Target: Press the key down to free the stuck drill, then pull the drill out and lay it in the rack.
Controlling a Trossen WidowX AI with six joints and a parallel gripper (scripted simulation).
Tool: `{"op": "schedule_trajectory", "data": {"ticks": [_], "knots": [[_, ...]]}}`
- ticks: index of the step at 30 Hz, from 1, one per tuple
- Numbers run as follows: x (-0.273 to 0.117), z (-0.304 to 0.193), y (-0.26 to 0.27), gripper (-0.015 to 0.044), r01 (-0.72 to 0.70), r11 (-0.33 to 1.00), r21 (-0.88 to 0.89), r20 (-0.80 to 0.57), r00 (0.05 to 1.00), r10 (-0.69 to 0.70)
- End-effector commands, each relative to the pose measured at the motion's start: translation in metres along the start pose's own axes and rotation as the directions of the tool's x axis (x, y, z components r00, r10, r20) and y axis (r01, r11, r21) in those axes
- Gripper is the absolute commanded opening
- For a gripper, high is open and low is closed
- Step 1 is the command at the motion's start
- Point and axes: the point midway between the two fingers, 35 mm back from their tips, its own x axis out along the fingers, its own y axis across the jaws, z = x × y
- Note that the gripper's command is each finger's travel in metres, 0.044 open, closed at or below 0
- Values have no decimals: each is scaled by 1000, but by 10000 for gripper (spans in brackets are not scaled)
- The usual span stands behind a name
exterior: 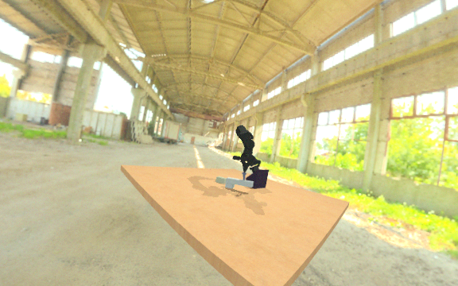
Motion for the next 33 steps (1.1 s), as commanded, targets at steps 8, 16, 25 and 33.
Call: {"op": "schedule_trajectory", "data": {"ticks": [8,16,25,33], "knots": [[19,-4,-3,52,13,1000,3,-59,998,-12],[-51,5,1,262,11,1000,3,-59,998,-10],[-28,15,-28,440,-6,949,-315,-24,1000,-1],[7,17,-84,440,-15,645,-764,-16,1000,4]]}}
